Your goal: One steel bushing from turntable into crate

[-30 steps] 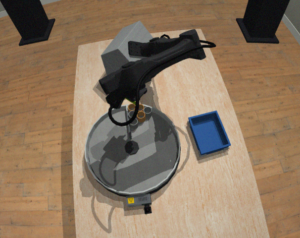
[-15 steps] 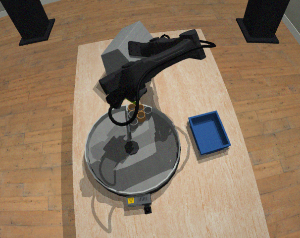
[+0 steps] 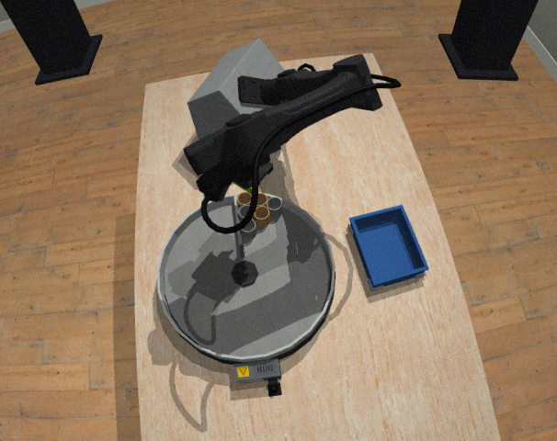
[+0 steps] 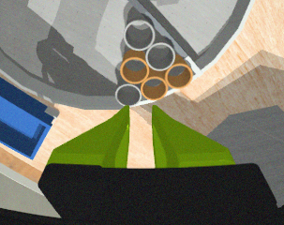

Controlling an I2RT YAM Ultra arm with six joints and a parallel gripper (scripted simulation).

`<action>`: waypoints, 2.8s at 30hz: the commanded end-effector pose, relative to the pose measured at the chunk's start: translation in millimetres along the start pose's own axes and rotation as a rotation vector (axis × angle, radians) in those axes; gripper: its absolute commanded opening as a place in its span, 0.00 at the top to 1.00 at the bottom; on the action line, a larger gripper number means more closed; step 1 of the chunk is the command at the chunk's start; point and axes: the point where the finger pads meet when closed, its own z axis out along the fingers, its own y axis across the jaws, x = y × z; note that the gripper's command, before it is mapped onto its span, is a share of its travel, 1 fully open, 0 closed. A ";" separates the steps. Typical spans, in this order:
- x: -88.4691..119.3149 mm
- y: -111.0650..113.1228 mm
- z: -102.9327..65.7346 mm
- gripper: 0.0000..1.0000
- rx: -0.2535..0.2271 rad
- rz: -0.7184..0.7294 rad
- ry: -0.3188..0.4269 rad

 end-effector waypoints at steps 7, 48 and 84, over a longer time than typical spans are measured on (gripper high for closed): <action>-2.7 0.2 -8.7 0.82 -0.016 0.009 -0.024; -2.7 0.2 -8.7 0.82 -0.016 0.009 -0.024; -4.3 -1.9 -6.5 0.85 -0.014 0.011 -0.028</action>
